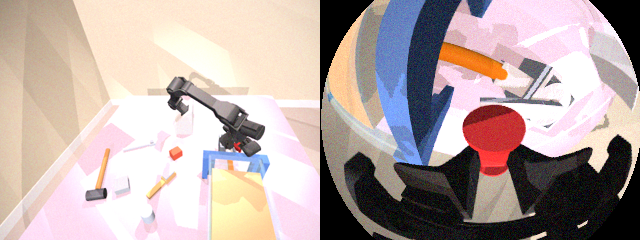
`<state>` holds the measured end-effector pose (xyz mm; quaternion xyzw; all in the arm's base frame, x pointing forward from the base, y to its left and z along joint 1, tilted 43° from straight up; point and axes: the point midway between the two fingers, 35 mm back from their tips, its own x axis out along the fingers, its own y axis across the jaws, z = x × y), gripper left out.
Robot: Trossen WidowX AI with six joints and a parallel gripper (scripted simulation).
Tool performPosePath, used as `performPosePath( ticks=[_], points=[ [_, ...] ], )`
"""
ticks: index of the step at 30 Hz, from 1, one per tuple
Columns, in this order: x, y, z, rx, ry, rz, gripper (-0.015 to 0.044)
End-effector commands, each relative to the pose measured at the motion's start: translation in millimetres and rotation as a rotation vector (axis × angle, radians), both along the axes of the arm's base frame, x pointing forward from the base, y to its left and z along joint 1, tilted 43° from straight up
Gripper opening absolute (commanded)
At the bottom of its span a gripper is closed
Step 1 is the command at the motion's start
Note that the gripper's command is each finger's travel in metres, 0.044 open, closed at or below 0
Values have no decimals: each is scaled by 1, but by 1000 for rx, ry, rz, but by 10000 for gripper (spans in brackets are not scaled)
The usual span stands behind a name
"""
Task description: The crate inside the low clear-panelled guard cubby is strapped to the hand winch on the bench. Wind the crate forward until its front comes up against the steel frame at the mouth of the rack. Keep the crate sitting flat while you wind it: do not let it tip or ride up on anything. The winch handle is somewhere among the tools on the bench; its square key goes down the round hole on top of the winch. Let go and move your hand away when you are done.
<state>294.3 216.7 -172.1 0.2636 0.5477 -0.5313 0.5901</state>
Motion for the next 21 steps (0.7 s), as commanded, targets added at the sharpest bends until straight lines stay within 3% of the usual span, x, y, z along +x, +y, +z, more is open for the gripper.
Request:
performPosePath(
  ticks=[1,21],
  points=[
    [-10,13,-14,21,14,8,0],
    [-30,30,-29,23,15,8,0]
  ],
)
